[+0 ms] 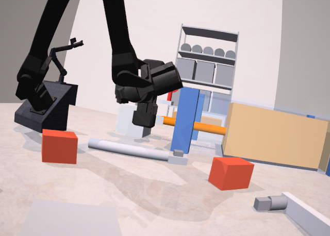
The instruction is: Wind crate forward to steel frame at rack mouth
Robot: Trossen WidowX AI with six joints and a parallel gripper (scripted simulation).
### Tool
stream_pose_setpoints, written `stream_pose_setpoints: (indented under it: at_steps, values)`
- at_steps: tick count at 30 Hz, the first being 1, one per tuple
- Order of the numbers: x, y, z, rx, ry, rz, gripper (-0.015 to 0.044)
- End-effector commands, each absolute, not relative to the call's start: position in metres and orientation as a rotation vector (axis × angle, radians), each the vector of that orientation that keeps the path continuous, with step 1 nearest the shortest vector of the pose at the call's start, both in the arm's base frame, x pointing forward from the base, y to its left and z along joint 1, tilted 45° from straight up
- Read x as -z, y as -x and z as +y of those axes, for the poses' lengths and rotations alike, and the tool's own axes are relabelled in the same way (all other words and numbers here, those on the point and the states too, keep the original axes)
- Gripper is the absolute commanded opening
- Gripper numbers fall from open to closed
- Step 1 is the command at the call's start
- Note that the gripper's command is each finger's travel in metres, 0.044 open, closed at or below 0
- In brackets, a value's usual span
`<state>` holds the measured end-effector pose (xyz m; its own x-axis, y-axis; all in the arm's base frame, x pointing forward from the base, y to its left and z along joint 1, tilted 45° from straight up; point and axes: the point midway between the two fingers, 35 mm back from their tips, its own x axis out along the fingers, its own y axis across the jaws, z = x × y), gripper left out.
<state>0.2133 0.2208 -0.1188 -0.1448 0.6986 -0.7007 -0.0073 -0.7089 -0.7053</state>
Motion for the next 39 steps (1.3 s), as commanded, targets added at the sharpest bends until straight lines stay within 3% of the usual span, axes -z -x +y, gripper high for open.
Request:
stream_pose_setpoints:
  at_steps: [1,15,25,34,39]
  values:
    - [0.122,-0.213,0.219,-1.908,1.649,-0.778,0.0240]
    - [0.115,-0.216,0.216,-1.906,1.644,-0.777,0.0240]
    - [0.043,-0.229,0.142,-1.909,1.642,-0.774,0.0240]
    - [0.042,-0.229,0.144,-1.910,1.643,-0.774,0.0240]
    - [0.009,-0.234,0.179,-1.916,1.646,-0.764,0.0240]
